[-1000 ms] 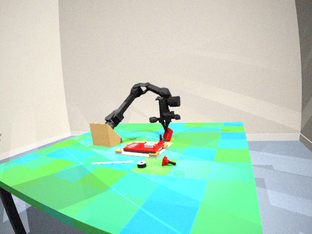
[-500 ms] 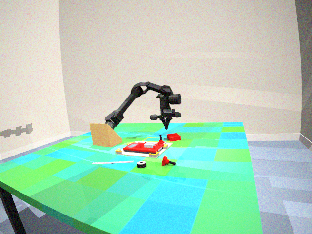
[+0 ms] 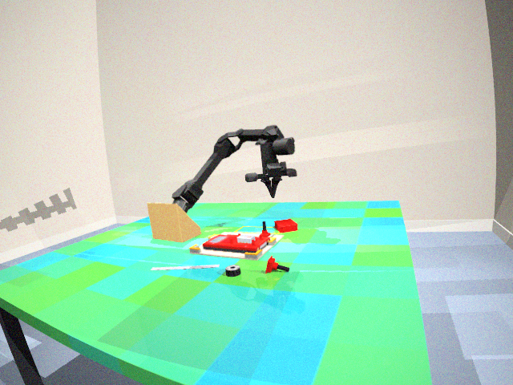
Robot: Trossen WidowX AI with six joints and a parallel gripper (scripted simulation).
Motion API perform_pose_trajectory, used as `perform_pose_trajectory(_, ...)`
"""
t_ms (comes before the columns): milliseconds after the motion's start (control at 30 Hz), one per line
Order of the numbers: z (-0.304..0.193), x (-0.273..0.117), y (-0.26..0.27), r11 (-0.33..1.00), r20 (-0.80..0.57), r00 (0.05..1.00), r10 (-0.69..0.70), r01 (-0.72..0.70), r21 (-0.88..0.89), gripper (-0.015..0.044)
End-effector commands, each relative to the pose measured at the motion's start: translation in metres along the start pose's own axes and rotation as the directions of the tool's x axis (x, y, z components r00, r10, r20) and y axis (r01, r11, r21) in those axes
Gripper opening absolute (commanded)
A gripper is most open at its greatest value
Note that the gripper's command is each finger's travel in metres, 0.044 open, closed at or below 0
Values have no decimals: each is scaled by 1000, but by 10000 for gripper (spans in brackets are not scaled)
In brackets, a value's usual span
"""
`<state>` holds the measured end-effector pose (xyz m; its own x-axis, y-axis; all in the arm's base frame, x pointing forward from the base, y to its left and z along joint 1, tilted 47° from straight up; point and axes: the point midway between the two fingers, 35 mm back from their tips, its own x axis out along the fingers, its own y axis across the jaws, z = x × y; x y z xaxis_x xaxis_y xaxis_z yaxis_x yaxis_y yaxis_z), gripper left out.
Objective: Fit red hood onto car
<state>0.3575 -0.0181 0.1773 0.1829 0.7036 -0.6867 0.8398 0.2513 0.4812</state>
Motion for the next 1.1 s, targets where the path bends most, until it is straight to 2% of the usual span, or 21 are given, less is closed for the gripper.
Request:
perform_pose_trajectory(0,1,-1,0,1000,2,1000,2,-2,6,0)
perform_pose_trajectory(400,1,-1,0,1000,2,1000,2,-2,6,0)
perform_pose_trajectory(467,1,7,7,1000,2,1000,0,0,4,53)
perform_pose_trajectory(600,-3,45,42,1000,-7,1000,-7,7,-3,157)
perform_pose_trajectory(933,-3,49,44,1000,-8,1000,-7,7,-3,420)
perform_pose_trajectory(967,-3,50,44,1000,-7,1000,-7,7,-3,440)
perform_pose_trajectory(1067,-3,53,44,1000,-7,1000,-7,7,-3,440)
